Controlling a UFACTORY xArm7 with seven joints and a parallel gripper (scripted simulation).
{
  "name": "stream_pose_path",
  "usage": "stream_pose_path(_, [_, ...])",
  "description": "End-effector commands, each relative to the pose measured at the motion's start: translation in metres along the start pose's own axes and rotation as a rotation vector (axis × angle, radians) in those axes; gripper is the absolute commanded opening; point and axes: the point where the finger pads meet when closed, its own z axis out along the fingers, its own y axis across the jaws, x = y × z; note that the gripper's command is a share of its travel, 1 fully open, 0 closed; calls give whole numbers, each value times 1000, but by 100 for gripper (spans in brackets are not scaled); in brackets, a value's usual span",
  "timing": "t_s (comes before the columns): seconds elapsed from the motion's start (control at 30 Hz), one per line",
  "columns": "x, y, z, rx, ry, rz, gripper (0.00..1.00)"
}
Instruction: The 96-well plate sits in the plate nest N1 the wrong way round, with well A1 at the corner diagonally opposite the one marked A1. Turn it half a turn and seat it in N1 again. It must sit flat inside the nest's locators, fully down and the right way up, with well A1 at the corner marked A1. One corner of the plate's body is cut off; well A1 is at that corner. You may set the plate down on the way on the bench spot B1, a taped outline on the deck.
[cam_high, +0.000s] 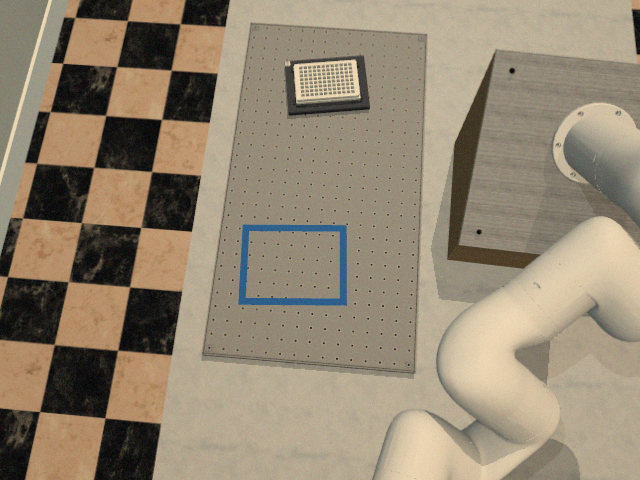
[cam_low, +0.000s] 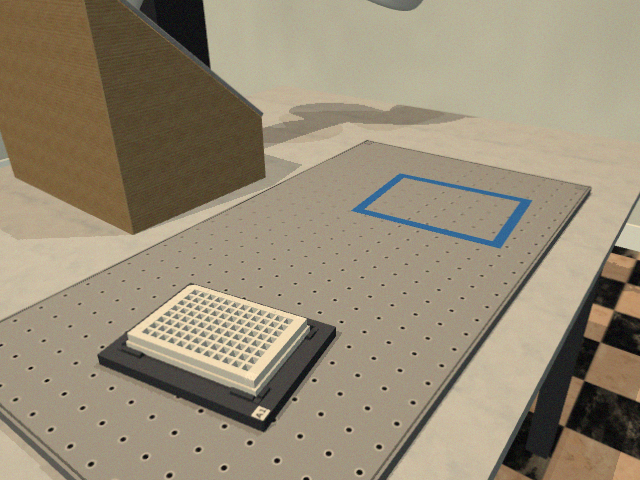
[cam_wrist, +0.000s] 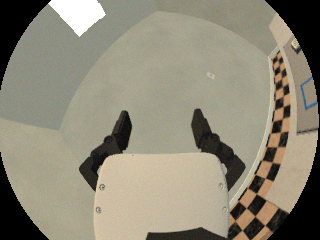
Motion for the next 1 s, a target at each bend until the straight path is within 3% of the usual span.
stream_pose_path(0.0, [10, -23, -2, 50, 9, 26, 100])
stream_pose_path(0.4, [28, -64, -8, 50, 9, 26, 100])
stream_pose_path(0.53, [37, -81, -13, 167, 44, 78, 100])
stream_pose_path(0.97, [65, -127, -26, 169, 44, 79, 100])
